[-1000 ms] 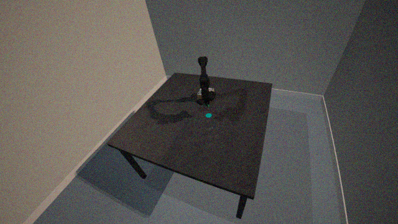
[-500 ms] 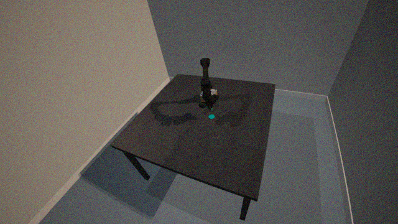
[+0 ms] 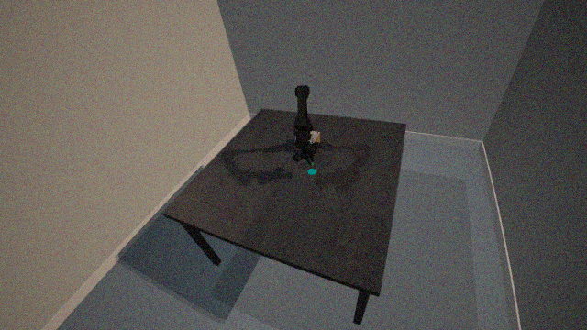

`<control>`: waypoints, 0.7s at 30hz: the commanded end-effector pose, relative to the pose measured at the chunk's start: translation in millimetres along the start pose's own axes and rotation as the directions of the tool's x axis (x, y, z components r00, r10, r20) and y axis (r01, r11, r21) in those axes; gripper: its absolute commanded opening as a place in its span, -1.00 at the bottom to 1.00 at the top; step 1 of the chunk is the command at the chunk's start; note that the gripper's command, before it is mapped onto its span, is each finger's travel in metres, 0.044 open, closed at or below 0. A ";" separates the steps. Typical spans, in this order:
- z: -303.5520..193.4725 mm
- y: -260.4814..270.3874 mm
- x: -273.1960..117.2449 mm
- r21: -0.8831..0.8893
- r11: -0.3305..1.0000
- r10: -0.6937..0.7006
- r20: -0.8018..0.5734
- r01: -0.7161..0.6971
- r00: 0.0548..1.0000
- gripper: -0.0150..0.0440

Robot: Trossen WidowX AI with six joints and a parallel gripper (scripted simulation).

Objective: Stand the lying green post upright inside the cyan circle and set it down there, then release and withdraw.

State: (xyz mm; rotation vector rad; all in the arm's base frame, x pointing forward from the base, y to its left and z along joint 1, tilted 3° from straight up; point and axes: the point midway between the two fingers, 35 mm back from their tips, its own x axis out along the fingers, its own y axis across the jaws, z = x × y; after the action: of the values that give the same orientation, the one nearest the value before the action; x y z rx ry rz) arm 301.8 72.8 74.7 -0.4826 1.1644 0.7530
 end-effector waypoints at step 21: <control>4.1 -14.3 15.9 0.071 0.997 0.007 0.168 -0.019 0.986 -0.42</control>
State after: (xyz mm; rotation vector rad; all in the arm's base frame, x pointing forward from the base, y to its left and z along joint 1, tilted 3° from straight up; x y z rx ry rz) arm 316.9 71.1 62.5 -0.3674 1.0472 0.7475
